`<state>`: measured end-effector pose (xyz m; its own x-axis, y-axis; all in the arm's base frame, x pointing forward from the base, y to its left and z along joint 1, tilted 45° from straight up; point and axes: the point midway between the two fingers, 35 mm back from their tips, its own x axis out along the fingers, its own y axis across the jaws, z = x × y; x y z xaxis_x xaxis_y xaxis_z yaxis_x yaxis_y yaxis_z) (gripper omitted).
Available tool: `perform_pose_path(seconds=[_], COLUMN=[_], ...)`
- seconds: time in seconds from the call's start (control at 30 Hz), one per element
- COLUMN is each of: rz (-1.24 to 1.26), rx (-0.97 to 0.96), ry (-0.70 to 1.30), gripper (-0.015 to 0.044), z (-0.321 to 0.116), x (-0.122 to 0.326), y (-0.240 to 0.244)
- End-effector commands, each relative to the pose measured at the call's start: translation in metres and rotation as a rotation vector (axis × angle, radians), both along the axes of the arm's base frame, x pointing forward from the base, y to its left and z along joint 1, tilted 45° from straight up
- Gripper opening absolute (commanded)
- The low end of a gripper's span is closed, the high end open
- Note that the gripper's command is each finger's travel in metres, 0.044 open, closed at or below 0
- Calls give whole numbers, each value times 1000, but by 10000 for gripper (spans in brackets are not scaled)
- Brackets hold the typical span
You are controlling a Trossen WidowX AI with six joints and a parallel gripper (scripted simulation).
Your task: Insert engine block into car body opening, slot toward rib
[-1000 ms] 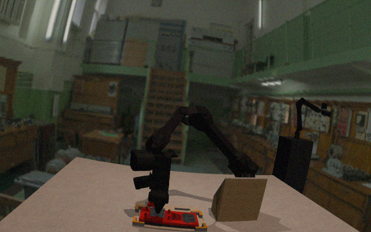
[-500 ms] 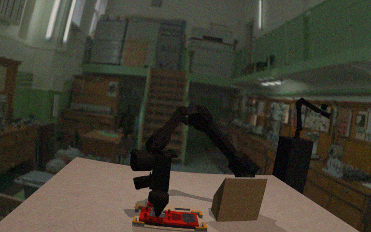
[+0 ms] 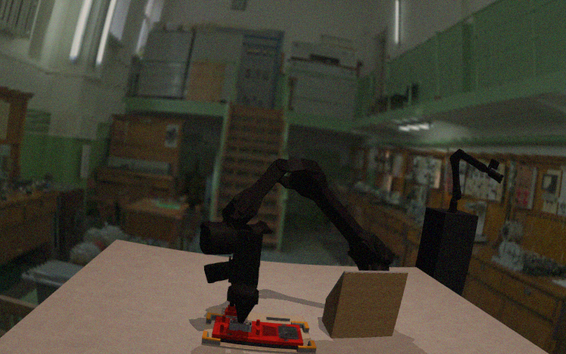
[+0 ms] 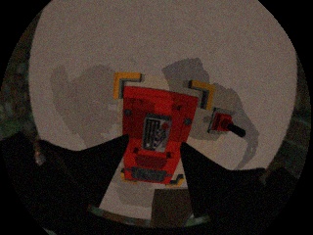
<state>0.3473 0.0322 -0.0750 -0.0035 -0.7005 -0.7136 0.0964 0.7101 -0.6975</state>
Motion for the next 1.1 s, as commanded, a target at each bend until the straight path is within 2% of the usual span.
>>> perform_pose_path(seconds=[0.0, 0.3, 0.87, 1.07], rz=[-4, -4, -4, -4], rx=[2, 2, 2, 2], ry=[0, 0, 0, 0], gripper=[230, 0, 0, 157], z=[0, 0, 0, 0], x=[0, 0, 0, 0], y=[0, 0, 0, 0])
